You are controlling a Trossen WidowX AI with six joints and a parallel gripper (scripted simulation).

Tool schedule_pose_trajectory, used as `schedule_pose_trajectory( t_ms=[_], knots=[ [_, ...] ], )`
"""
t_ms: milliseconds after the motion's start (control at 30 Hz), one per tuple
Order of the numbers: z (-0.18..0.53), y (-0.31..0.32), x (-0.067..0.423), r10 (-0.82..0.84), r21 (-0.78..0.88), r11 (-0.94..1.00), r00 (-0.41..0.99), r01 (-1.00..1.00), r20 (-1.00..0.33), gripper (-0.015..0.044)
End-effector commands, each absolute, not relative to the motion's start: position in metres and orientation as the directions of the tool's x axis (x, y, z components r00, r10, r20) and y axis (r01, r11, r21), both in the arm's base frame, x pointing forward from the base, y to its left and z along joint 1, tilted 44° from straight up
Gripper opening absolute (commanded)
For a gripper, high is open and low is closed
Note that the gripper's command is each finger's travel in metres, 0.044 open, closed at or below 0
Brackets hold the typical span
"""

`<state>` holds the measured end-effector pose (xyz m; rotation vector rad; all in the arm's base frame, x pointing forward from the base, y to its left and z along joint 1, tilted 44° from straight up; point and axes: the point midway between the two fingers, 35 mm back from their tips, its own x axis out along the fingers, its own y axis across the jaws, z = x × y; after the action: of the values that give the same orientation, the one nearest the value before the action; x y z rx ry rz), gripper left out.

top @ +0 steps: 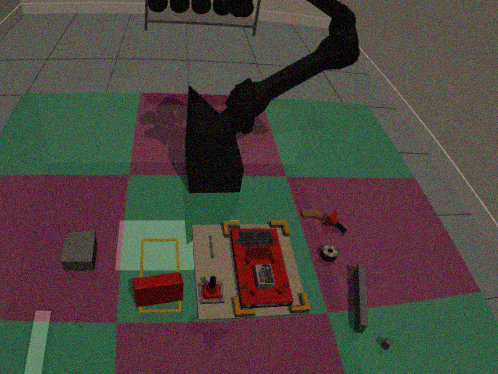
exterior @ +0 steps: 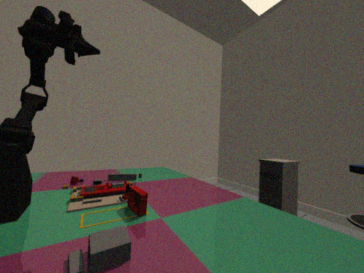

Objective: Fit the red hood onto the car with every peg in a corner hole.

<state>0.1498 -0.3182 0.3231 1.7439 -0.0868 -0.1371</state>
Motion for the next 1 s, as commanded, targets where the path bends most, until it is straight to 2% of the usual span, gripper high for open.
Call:
schedule_pose_trajectory(
  t_ms=[0, 300, 400, 633, 967],
  knots=[
    [0.323, -0.319, 0.150, -0.135, 0.985, -0.173, 0.990, 0.020, -0.044, 0.0000],
    [0.290, -0.344, 0.188, -0.111, 0.986, 0.107, 0.987, 0.129, -0.117, 0.0000],
    [0.287, -0.344, 0.203, -0.102, 0.983, 0.114, 0.986, 0.141, -0.130, 0.0000],
    [0.262, -0.350, 0.234, -0.058, 0.944, 0.265, 0.981, 0.196, -0.188, 0.0000],
    [0.198, -0.350, 0.290, 0.062, 0.766, 0.603, 0.944, 0.224, -0.325, 0.0000]
  ],
)
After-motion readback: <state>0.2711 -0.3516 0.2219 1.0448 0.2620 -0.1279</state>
